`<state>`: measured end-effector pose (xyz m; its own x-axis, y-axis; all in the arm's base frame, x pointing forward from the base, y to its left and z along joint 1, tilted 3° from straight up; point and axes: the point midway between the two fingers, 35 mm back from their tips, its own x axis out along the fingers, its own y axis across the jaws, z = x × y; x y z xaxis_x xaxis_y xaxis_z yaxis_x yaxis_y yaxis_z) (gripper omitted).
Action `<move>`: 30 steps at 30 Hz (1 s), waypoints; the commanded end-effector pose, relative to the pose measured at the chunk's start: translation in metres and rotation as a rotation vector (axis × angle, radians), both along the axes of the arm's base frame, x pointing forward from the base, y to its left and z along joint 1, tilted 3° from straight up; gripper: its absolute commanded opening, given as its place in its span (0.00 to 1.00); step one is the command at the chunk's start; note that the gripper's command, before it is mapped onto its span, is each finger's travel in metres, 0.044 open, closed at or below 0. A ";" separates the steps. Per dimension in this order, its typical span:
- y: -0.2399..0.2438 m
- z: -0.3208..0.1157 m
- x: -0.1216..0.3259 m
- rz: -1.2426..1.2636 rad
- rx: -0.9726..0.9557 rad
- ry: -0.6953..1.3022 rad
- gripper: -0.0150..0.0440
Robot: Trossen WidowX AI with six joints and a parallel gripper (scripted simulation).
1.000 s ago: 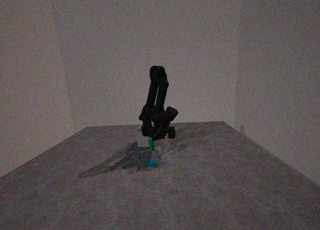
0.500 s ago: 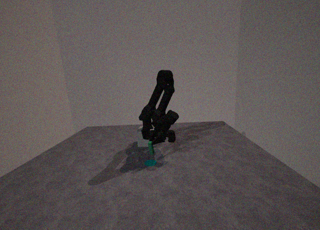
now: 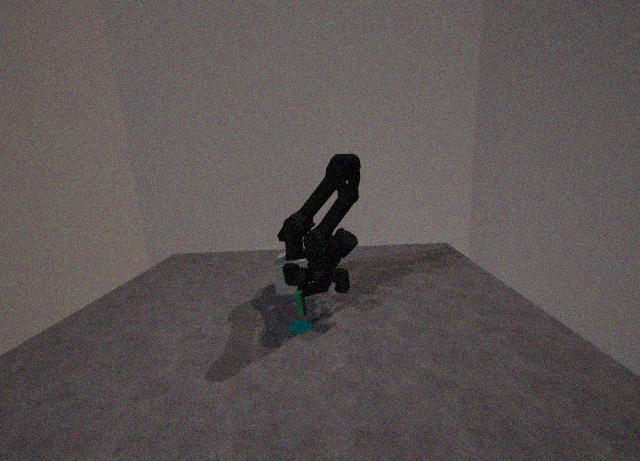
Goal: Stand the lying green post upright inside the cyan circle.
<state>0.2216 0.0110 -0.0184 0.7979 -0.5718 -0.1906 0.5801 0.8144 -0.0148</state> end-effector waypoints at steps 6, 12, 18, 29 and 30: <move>-0.003 -0.011 -0.001 -0.012 -0.001 0.002 0.29; -0.007 -0.026 0.004 -0.031 0.012 0.039 0.29; -0.007 -0.026 0.004 -0.031 0.012 0.039 0.29; -0.007 -0.026 0.004 -0.031 0.012 0.039 0.60; -0.007 -0.026 0.004 -0.031 0.012 0.039 0.65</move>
<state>0.2249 0.0039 -0.0429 0.7712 -0.5956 -0.2250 0.6052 0.7954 -0.0313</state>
